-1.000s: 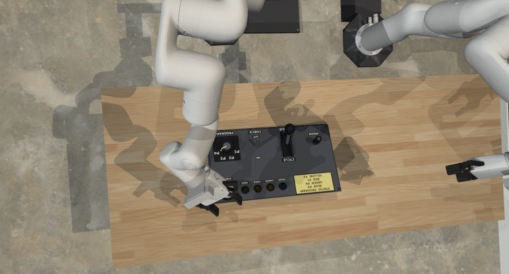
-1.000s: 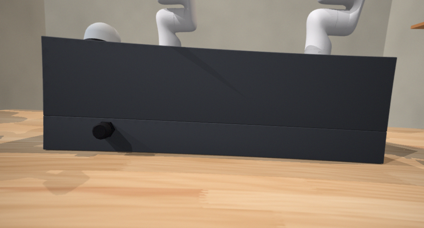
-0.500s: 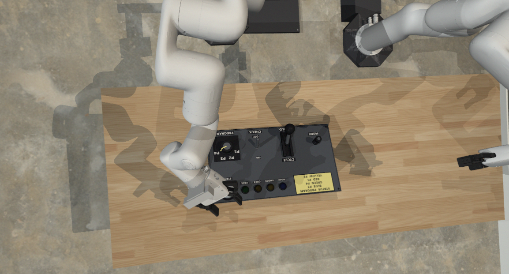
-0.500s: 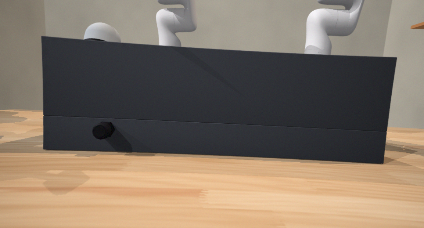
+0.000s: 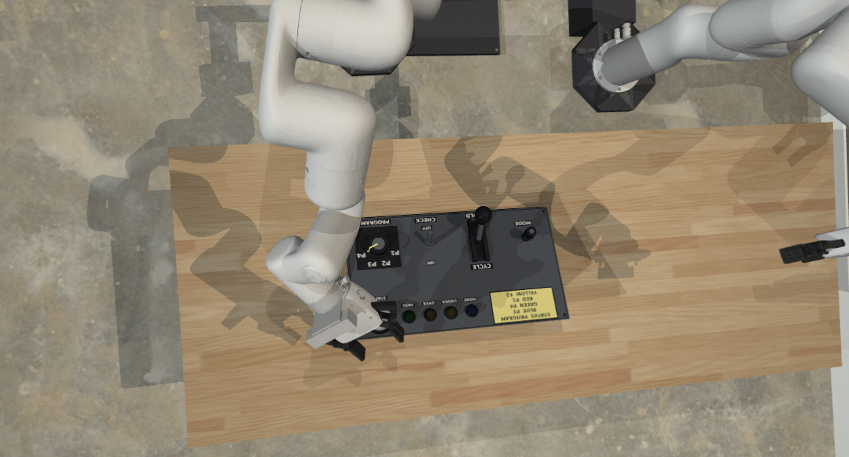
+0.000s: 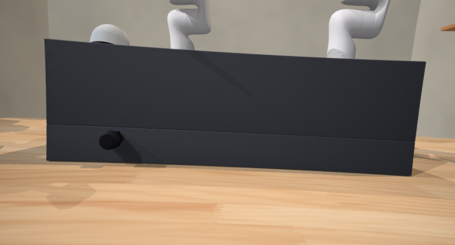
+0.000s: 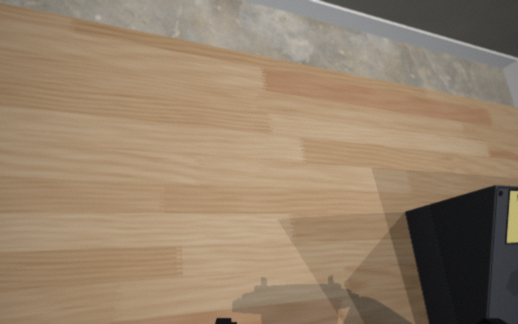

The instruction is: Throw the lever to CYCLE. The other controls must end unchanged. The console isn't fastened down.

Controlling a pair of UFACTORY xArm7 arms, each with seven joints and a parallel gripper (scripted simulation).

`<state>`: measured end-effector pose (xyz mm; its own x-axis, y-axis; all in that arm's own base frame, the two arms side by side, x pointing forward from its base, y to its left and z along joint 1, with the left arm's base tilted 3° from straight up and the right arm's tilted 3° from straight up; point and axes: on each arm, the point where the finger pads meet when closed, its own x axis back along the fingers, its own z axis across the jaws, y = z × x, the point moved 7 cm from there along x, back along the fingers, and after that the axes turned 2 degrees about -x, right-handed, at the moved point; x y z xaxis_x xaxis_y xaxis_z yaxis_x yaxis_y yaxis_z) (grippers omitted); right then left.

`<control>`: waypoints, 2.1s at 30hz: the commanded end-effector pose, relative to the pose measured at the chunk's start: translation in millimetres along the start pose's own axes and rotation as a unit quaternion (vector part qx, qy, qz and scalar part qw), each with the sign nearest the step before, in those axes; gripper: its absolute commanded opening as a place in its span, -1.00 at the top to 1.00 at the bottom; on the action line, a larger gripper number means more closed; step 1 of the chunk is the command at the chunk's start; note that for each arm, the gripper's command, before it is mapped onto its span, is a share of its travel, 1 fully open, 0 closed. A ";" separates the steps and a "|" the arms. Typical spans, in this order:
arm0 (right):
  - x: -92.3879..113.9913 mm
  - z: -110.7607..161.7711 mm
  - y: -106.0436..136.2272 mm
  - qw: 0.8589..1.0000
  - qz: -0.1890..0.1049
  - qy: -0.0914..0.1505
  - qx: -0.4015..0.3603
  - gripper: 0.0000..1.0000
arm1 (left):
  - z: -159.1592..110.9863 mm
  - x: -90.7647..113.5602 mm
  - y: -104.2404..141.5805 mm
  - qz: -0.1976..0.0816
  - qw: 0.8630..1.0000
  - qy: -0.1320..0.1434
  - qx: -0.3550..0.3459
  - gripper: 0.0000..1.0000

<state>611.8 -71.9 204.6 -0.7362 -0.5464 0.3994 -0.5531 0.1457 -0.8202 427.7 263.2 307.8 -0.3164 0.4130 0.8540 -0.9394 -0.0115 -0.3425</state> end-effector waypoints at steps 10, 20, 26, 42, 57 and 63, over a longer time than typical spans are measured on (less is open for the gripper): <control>0.4 -0.7 -3.1 1.000 0.002 0.000 0.002 -1.00 | -21.6 26.5 28.3 0.000 0.997 -0.031 0.064 -1.00; 0.4 -0.7 -3.1 1.000 0.002 0.000 0.002 -1.00 | -39.3 49.5 58.0 -0.001 0.990 -0.059 0.127 -1.00; 0.4 -0.7 -3.1 1.000 0.002 0.000 0.002 -1.00 | -46.1 59.2 71.3 0.000 0.986 -0.071 0.154 -1.00; 0.4 -0.7 -3.1 1.000 0.002 0.000 0.002 -1.00 | -64.5 90.3 117.6 0.002 0.964 -0.110 0.244 -1.00; 0.4 -0.7 -3.1 1.000 0.002 0.000 0.002 -1.00 | -75.5 116.1 160.3 0.005 0.936 -0.142 0.322 -1.00; 0.4 -0.7 -3.1 1.000 0.002 0.000 0.002 -1.00 | -78.5 126.0 177.8 0.007 0.923 -0.155 0.353 -1.00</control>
<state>611.8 -71.9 204.6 -0.7362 -0.5464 0.3994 -0.5531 0.1457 -0.8202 245.9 379.5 321.1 -0.2572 0.1531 0.9541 -0.7841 -0.6101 -0.1135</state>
